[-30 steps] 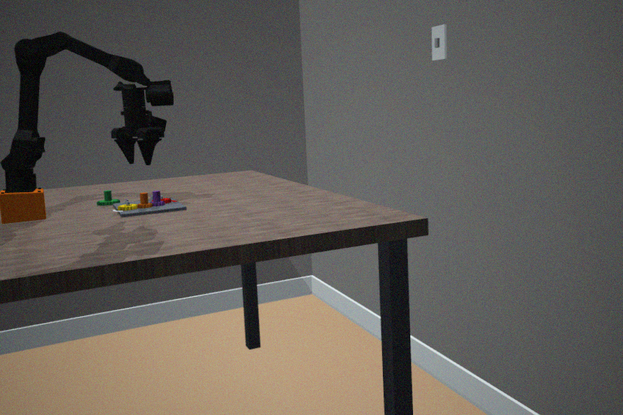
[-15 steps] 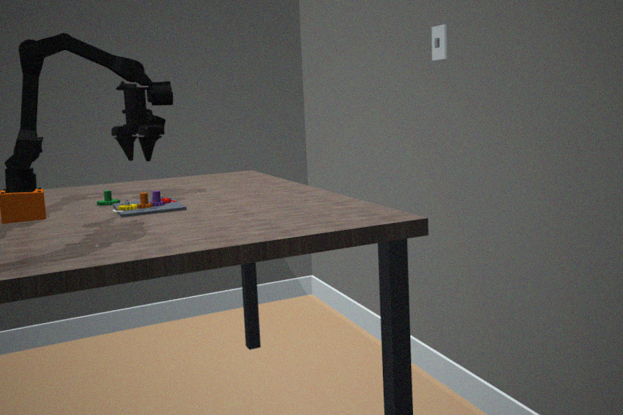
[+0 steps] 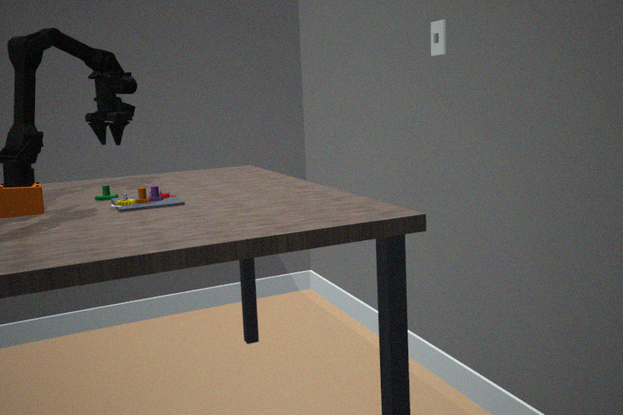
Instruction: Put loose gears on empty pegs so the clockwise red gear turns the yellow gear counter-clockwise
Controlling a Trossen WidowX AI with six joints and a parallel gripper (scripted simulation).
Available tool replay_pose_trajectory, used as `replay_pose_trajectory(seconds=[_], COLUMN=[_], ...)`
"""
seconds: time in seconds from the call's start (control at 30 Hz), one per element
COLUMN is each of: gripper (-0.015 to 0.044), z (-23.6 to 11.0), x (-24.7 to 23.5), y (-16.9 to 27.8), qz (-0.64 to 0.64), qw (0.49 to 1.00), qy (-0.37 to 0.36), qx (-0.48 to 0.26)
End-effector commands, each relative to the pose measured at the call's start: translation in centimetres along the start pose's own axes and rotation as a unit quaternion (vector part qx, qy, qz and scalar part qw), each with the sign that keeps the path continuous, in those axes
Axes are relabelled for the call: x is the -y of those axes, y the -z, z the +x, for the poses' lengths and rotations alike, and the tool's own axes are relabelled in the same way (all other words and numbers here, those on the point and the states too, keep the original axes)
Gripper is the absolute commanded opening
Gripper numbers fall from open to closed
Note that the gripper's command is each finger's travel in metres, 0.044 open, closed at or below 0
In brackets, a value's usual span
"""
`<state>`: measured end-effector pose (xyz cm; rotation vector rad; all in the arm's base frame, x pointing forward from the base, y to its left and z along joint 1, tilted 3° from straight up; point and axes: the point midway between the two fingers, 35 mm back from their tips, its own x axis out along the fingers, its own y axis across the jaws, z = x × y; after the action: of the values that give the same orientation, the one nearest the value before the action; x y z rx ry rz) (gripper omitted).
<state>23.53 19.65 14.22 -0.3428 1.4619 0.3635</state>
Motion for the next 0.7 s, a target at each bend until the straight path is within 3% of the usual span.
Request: replay_pose_trajectory(seconds=[0.0, 0.1, 0.67], gripper=[0.0440, 0.0440, 0.0440], z=[-1.1, -1.5, -1.5], x=[-5.9, -7.7, -7.7], y=[2.0, 2.9, 2.9], qz=[0.009, 0.012, 0.012], qw=[1.000, 1.000, 1.000], qy=[-0.006, -0.008, -0.008], qx=[0.004, 0.004, 0.004])
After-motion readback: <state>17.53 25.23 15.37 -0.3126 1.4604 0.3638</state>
